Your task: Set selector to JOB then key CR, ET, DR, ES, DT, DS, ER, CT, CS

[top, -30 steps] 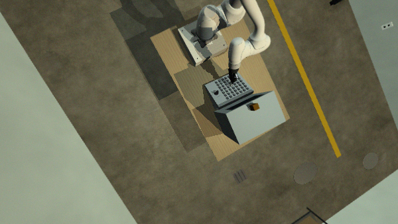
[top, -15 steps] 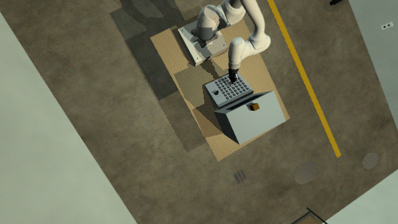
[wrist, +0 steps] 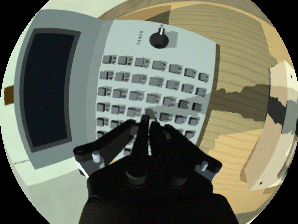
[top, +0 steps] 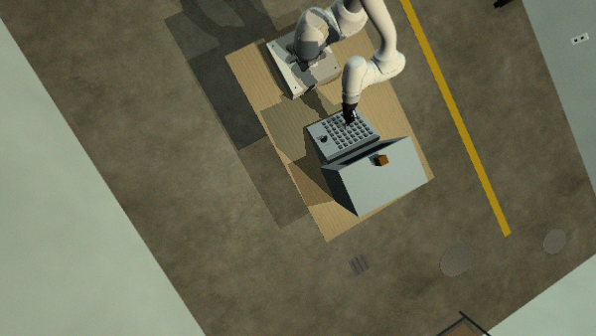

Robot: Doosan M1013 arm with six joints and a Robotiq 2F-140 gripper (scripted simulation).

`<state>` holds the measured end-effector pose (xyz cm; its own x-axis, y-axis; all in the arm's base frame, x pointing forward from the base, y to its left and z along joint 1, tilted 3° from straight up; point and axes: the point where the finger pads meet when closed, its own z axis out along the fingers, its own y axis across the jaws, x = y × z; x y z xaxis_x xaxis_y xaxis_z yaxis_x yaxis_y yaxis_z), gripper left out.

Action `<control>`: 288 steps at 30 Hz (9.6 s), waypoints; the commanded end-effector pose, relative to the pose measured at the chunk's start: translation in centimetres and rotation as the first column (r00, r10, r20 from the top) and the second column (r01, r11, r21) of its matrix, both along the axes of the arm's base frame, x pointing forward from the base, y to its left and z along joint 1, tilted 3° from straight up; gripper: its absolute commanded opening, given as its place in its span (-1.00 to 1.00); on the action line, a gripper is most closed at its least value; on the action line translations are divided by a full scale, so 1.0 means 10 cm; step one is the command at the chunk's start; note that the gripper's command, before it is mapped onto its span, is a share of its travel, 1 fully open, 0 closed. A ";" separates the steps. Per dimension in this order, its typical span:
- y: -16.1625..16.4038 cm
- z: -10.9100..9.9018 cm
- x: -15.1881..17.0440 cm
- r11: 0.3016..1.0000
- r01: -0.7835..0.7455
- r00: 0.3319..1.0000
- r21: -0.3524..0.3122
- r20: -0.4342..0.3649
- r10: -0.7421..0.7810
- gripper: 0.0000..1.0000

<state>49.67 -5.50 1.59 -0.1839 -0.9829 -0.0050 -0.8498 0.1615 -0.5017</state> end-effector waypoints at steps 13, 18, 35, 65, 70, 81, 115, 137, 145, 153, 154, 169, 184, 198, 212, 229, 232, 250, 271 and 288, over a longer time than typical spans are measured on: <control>0.01 0.12 -0.07 1.000 0.000 1.000 0.000 0.000 0.000 -1.00; 0.02 0.21 -0.12 1.000 0.000 1.000 0.000 0.000 0.000 -1.00; 0.03 0.31 -0.18 1.000 0.000 1.000 0.000 0.000 0.000 -1.00; -0.76 0.55 0.33 1.000 0.000 1.000 0.000 0.000 0.000 -1.00; -0.76 0.49 0.37 1.000 0.000 1.000 0.000 0.000 0.000 -1.00; -0.77 0.46 0.38 1.000 0.000 1.000 0.000 0.000 0.000 -1.00; -0.77 0.40 0.42 1.000 0.000 1.000 0.000 0.000 0.000 -1.00; -0.78 0.33 0.46 1.000 0.000 1.000 0.000 0.000 0.000 -1.00; -0.78 0.33 0.46 1.000 0.000 1.000 0.000 0.000 0.000 -1.00; -0.78 0.33 0.46 1.000 0.000 1.000 0.000 0.000 0.000 -1.00; -0.78 0.33 0.46 1.000 0.000 1.000 0.000 0.000 0.000 -1.00; -0.78 0.34 0.45 1.000 0.000 1.000 0.000 0.000 0.000 -1.00; -0.77 0.47 0.38 1.000 0.000 1.000 0.000 0.000 0.000 -1.00; -0.75 0.64 0.28 1.000 0.000 1.000 0.000 0.000 0.000 -1.00; -0.64 0.65 0.30 1.000 0.000 1.000 0.000 0.000 0.000 -1.00; -0.42 0.63 0.35 1.000 0.000 1.000 0.000 0.000 0.000 -1.00; -0.42 0.60 0.37 1.000 0.000 1.000 0.000 0.000 0.000 -1.00; -0.43 0.46 0.45 1.000 0.000 1.000 0.000 0.000 0.000 -1.00; -0.43 0.45 0.45 1.000 0.000 1.000 0.000 0.000 0.000 -1.00; -0.44 0.39 0.48 1.000 0.000 1.000 0.000 0.000 0.000 -1.00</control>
<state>54.46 -9.88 5.61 -0.1839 -0.9829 -0.0050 -0.8499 0.1616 -0.5015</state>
